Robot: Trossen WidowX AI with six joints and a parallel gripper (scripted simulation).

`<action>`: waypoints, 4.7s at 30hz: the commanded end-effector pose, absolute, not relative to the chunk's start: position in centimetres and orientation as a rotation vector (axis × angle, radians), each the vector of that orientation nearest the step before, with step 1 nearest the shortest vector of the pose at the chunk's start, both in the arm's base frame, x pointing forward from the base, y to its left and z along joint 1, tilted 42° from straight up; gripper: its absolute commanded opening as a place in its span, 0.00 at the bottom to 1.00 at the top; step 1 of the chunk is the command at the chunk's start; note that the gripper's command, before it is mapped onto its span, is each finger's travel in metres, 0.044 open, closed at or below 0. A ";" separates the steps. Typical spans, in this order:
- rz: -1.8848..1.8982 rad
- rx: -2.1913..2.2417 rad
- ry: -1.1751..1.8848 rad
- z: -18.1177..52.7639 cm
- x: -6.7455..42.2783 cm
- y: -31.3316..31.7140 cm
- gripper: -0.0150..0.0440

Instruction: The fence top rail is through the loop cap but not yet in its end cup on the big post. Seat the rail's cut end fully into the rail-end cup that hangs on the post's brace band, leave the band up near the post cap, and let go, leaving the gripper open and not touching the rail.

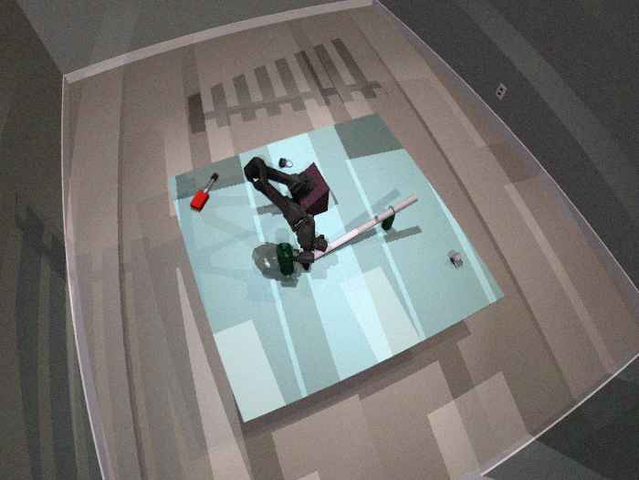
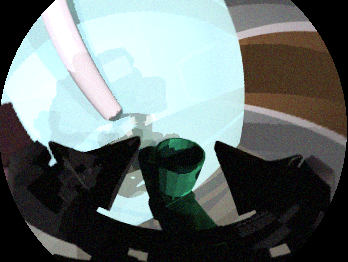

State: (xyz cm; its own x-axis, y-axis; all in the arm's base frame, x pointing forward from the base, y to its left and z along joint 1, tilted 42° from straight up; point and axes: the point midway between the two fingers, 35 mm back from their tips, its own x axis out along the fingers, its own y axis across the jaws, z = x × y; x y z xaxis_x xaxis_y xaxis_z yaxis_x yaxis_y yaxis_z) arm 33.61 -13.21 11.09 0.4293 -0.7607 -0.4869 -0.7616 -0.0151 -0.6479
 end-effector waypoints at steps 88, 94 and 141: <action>0.518 -2.037 1.197 9.8 29.6 -13.1 0.25; 0.523 -2.041 1.200 9.8 29.6 -13.2 0.25; 0.266 -1.597 1.206 8.9 29.8 -3.1 1.00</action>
